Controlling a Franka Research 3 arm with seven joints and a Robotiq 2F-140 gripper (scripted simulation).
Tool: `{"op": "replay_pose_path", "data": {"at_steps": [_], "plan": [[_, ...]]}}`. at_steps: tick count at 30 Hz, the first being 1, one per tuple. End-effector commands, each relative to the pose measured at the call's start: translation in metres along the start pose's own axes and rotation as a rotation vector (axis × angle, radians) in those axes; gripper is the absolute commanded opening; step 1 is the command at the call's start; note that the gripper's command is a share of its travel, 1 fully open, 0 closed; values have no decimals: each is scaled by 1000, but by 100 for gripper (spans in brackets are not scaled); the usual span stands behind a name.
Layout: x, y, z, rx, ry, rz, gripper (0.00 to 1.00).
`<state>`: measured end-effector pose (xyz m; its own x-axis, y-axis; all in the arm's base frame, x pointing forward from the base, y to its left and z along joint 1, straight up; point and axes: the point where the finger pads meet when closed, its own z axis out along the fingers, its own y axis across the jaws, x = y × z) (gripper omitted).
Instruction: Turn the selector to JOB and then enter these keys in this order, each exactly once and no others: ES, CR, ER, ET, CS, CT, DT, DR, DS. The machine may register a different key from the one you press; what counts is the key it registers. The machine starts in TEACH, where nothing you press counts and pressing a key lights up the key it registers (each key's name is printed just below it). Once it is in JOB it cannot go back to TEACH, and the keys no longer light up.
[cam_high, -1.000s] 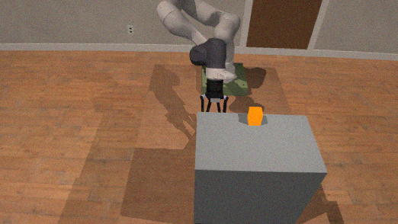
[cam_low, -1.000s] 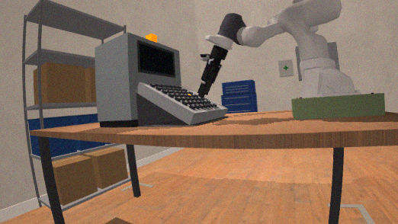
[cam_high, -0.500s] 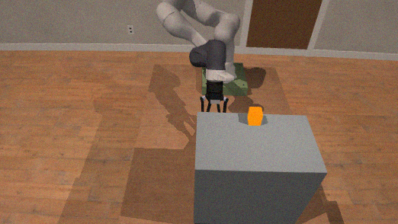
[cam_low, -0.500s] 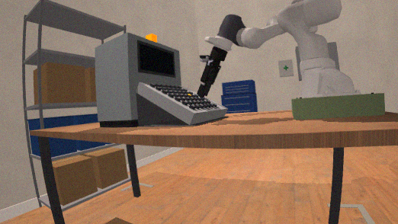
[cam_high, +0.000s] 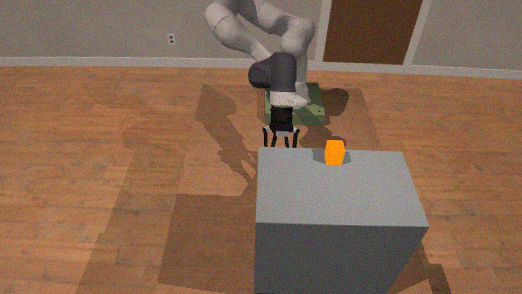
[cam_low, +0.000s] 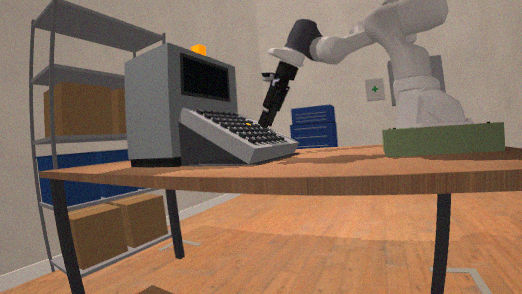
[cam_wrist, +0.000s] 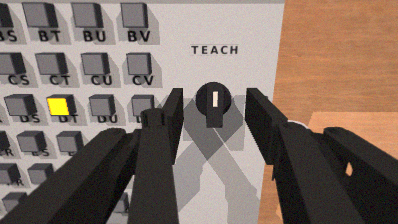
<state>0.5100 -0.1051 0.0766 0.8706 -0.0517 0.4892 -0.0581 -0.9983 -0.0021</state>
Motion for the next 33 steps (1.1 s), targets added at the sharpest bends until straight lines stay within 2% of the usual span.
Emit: {"op": "replay_pose_path", "data": {"at_steps": [1, 24, 25, 33], "plan": [[1, -1, 0, 2, 3, 7, 40], [1, -1, 0, 2, 3, 7, 40], [1, -1, 0, 2, 3, 7, 10], [1, -1, 0, 2, 3, 7, 10]]}}
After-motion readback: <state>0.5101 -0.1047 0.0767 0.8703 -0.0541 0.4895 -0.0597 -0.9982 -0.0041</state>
